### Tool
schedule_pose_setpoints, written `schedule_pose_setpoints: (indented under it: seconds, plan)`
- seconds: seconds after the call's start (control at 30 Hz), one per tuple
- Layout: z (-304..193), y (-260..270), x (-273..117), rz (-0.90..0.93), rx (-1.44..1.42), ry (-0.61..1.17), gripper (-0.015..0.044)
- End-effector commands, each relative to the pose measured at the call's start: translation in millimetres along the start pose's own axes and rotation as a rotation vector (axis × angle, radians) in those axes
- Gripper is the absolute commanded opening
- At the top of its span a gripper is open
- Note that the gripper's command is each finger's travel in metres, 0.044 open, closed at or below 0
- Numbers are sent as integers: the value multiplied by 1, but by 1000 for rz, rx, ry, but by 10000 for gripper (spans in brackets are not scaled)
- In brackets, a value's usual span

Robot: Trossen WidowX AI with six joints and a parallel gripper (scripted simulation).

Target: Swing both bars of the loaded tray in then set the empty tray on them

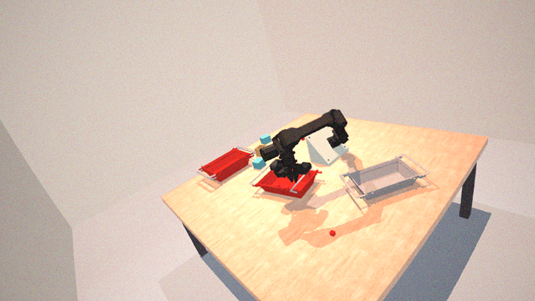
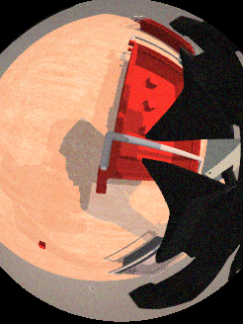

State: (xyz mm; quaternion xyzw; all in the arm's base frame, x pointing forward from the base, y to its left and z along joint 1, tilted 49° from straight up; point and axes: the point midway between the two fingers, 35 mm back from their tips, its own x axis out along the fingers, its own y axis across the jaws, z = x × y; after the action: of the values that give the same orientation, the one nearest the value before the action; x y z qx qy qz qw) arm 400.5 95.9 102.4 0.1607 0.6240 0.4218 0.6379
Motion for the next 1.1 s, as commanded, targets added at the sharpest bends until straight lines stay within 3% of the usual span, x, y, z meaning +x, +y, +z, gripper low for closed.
schedule_pose_setpoints:
  seconds: [0.0,0.3,0.47,0.5,0.77,1.07]
  plan:
    - [0,0,0,0,4,-1,81]
    - [0,0,0,0,4,-1,81]
    - [-2,-1,-32,-1,93,-20,81]
    - [-2,-1,-10,8,43,4,81]
    - [-11,-126,-17,66,37,-69,81]
    - [-68,-252,-10,129,20,-189,81]
